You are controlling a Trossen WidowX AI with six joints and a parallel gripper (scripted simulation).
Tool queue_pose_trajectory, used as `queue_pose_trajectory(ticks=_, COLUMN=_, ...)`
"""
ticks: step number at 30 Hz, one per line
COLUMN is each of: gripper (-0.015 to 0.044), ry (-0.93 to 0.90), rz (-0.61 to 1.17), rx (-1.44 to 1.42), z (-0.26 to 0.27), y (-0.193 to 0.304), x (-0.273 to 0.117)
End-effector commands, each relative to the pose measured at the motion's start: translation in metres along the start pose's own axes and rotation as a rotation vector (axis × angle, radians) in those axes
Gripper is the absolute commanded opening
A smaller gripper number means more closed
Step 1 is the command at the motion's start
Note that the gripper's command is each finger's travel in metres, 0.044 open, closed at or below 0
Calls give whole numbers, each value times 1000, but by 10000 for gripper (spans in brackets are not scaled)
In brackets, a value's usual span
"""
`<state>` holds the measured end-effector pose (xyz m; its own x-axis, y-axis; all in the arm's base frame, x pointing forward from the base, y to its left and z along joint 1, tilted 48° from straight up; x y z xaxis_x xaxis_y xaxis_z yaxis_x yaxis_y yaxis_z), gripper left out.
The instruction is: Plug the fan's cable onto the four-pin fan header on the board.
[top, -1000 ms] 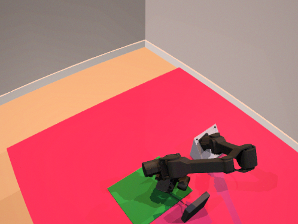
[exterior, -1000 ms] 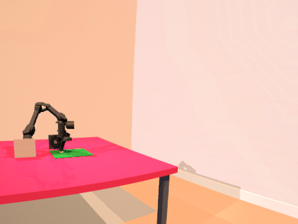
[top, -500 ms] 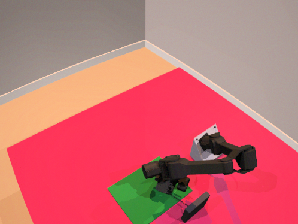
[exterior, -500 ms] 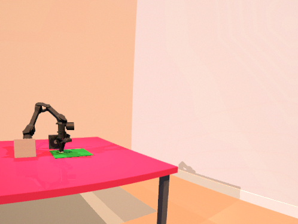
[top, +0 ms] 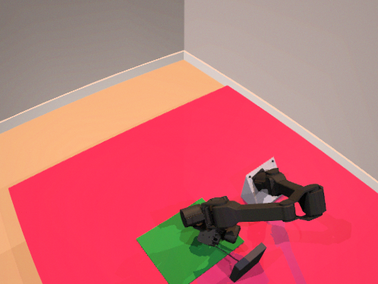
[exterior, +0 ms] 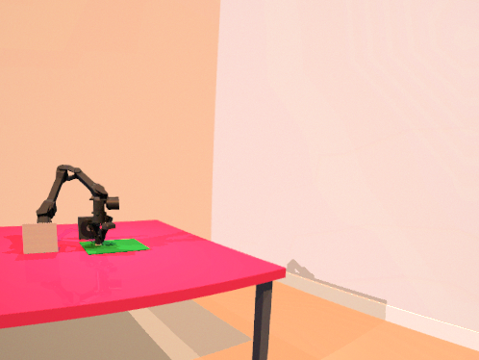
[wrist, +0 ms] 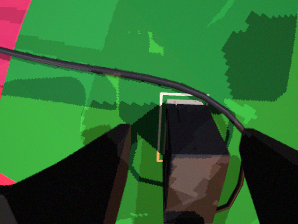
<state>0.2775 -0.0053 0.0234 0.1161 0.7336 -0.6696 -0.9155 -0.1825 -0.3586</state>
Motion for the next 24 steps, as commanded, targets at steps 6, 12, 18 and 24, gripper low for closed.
queue_pose_trajectory(ticks=6, gripper=260, ry=-1, rz=0, rx=2, z=-1, y=0, x=-53)
queue_pose_trajectory(ticks=12, gripper=260, ry=-1, rz=0, rx=2, z=-1, y=-2, x=-55)
queue_pose_trajectory(ticks=18, gripper=260, ry=3, rz=-1, rx=1, z=-10, y=-61, x=-59)
queue_pose_trajectory(ticks=24, gripper=260, ry=-1, rz=-4, rx=-1, z=-9, y=-118, x=-56)
Point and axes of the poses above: the point midway between the two fingers, 35 mm back from their tips, its own x axis out along the fingers, its own z axis across the jaws, y = z × x, the point moved 3 cm from there along -x, back along the fingers
